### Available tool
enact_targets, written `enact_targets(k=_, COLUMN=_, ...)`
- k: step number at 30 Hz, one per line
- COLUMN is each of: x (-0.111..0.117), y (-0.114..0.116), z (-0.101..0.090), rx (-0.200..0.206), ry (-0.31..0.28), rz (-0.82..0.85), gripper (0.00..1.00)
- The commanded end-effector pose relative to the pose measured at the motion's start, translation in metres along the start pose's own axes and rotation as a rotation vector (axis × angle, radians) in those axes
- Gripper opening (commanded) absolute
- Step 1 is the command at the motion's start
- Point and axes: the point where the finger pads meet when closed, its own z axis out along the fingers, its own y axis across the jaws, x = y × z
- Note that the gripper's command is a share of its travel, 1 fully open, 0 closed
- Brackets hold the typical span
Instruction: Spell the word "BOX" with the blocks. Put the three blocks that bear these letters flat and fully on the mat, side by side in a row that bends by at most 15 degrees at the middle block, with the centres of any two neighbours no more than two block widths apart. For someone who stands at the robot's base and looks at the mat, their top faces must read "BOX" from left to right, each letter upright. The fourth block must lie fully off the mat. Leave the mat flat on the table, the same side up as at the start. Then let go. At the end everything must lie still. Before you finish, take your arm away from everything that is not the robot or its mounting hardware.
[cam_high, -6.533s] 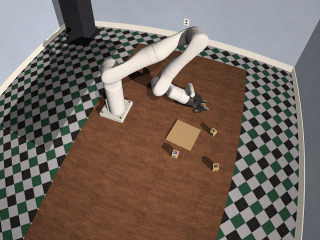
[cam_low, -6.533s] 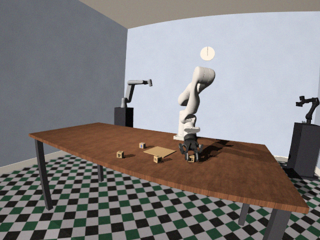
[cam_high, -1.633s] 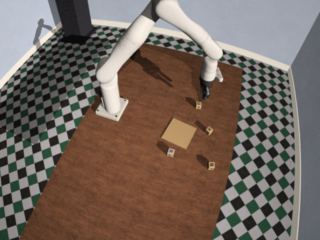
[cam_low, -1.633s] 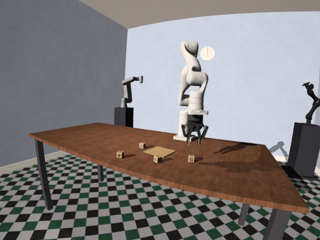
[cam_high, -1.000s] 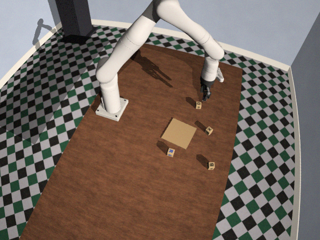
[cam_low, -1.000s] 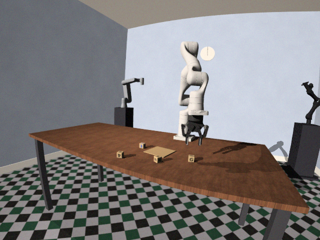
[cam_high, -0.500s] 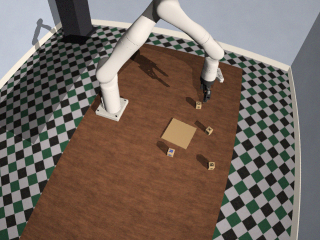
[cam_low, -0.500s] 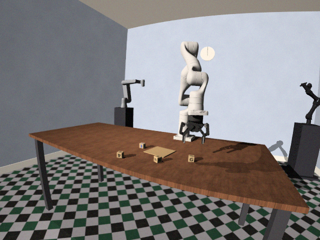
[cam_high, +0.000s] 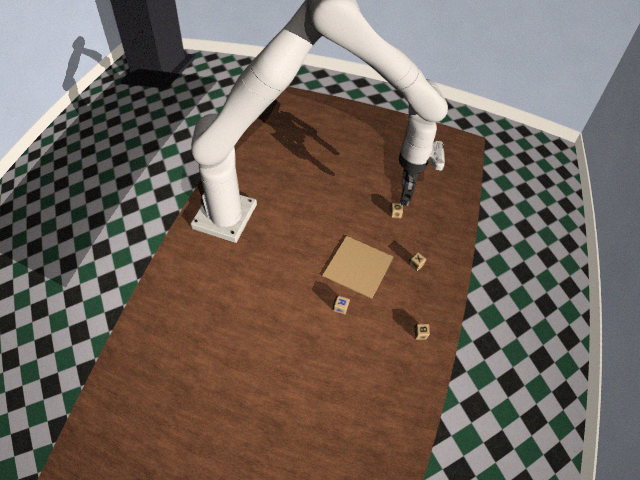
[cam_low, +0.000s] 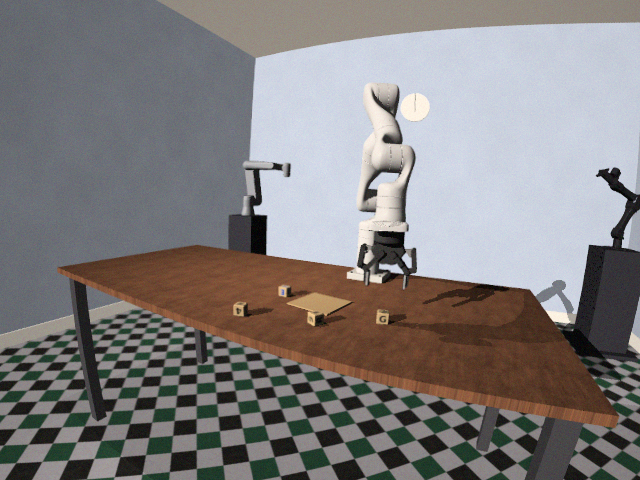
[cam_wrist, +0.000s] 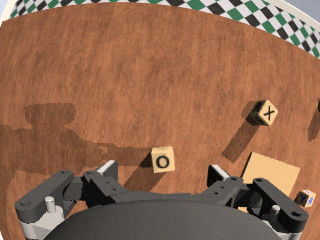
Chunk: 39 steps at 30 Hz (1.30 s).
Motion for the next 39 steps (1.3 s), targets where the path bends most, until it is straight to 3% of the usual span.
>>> enact_targets(k=1, x=-0.0018, y=-0.0014, z=0.0001, rx=-0.004, ry=-0.001, rz=0.062, gripper=1.00)
enact_targets(k=10, x=-0.0070, y=0.0008, z=0.0018, rx=-0.008, ry=-0.008, rz=0.435, gripper=1.00)
enact_targets(k=12, x=-0.0070, y=0.0008, z=0.0018, rx=-0.008, ry=-0.008, rz=0.435, gripper=1.00)
enact_targets(k=27, x=-0.0104, y=0.0019, z=-0.0004, rx=-0.003, ry=0.001, rz=1.083, gripper=1.00)
enact_targets(k=39, x=-0.0097, y=0.0012, z=-0.0031, rx=0.008, ry=0.010, rz=1.339, gripper=1.00)
